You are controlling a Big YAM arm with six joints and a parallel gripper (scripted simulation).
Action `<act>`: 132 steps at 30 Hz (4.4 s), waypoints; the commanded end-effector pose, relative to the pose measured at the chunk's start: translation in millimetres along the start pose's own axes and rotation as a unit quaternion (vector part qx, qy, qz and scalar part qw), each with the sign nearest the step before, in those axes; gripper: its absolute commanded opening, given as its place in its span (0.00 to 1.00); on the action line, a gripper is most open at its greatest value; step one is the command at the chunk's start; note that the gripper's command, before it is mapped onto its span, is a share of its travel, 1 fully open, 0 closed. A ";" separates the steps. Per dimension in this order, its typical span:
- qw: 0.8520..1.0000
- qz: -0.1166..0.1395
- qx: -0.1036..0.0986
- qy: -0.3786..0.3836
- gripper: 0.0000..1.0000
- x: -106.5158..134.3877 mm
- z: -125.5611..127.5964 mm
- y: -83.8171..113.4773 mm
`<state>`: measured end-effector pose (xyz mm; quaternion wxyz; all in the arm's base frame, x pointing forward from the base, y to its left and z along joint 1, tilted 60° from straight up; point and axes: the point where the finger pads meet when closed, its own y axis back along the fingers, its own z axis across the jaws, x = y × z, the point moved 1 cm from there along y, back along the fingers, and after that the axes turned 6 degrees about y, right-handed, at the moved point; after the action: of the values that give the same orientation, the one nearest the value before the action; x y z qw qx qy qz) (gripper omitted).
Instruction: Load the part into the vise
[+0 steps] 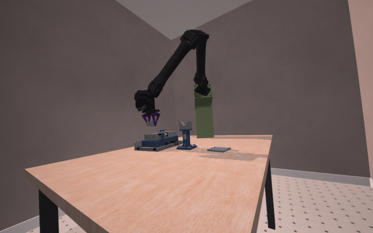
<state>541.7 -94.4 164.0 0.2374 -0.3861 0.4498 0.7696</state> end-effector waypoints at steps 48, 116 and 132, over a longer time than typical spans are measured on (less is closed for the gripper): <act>1.000 -0.011 -0.001 0.008 0.00 -16.1 3.6 -21.5; 1.000 -0.011 -0.001 0.018 0.00 -16.4 6.2 -23.9; 1.000 -0.010 -0.001 0.013 0.00 -16.5 7.5 -25.4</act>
<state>558.1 -83.4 161.7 0.2390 -0.3936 0.4511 0.7645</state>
